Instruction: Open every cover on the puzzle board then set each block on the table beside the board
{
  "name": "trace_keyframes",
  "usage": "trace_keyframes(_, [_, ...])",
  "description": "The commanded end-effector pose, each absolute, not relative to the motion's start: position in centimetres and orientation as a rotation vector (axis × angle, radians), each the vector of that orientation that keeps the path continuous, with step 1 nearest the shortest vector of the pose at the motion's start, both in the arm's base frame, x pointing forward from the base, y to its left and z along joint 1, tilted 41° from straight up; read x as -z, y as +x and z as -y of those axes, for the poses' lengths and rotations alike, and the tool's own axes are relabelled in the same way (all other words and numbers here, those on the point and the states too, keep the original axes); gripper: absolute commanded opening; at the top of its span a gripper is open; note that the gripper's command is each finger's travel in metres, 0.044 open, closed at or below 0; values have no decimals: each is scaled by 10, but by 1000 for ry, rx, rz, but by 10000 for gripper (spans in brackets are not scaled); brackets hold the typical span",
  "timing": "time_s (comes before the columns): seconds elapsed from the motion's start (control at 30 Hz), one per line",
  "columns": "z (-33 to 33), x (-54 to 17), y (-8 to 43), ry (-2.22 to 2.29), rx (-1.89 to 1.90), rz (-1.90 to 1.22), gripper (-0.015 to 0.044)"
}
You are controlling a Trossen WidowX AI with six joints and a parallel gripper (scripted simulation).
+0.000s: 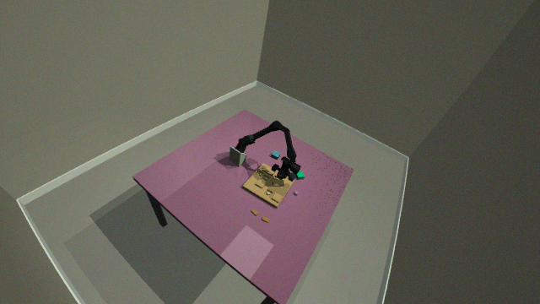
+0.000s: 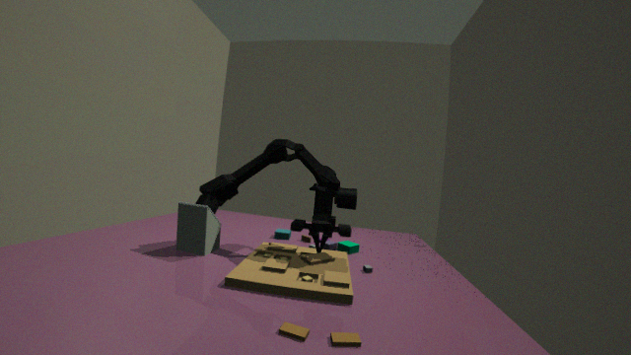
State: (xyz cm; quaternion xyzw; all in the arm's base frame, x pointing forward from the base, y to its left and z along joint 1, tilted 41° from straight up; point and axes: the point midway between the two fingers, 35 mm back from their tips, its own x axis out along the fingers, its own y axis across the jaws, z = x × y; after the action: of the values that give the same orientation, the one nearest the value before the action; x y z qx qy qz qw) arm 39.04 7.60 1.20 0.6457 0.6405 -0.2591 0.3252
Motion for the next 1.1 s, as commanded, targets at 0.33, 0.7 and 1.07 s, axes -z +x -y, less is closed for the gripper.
trace_keyframes(0.33, [-71, -8, 405, 1693, 675, -1679, 0])
trace_keyframes(0.7, [-64, -3, 417, 1692, 675, -1678, 0])
trace_keyframes(1.07, [-58, 2, 425, 1692, 675, -1678, 0])
